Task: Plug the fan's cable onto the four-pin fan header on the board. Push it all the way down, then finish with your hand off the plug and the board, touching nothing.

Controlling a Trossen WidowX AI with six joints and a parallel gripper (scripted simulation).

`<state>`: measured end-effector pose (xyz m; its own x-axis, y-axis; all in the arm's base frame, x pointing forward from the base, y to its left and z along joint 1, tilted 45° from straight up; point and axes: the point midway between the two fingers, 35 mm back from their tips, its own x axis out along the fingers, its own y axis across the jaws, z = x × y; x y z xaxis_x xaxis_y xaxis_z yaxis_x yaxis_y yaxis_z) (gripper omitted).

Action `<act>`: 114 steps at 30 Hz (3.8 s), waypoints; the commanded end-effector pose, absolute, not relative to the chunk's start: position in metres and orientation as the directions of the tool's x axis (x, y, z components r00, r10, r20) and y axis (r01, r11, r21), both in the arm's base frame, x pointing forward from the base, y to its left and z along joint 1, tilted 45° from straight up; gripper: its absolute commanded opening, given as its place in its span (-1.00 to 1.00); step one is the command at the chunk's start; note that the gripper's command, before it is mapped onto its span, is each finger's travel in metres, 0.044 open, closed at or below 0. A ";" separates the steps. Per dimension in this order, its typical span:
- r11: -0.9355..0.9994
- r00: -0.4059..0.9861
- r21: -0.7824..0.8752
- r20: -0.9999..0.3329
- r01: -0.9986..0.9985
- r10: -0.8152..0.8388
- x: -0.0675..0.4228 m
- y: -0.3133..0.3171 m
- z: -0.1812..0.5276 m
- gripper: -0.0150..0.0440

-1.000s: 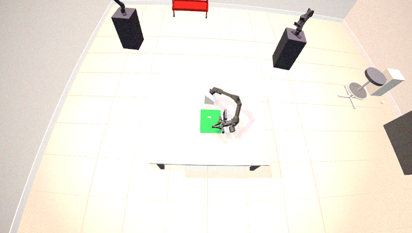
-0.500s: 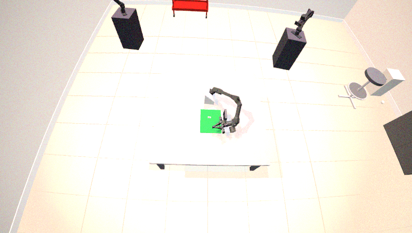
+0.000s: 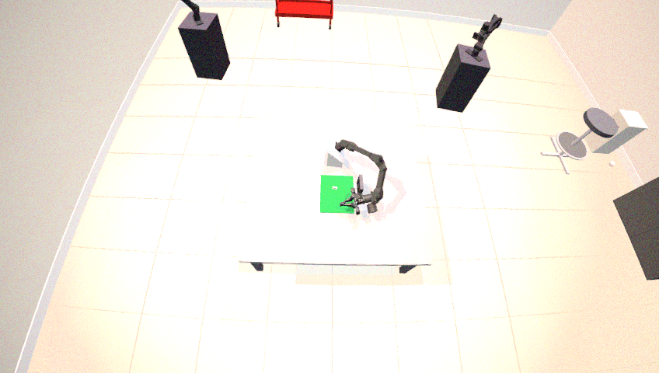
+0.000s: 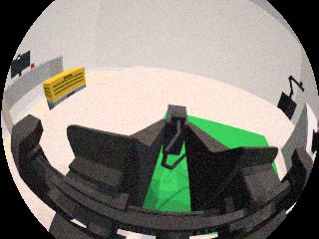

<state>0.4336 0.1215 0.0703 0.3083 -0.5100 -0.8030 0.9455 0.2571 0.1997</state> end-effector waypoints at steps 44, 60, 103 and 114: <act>0.251 0.305 0.200 -0.803 0.947 -0.511 0.433 0.150 0.041 -0.49; 0.257 0.306 0.197 -0.804 0.946 -0.510 0.432 0.157 0.036 -0.49; 0.257 0.306 0.197 -0.804 0.946 -0.510 0.432 0.157 0.036 -0.49; 0.258 0.306 0.196 -0.804 0.946 -0.510 0.432 0.157 0.035 -0.02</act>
<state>0.4318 0.1574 0.0352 0.3057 -0.5098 -0.8041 0.9461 0.2579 0.1961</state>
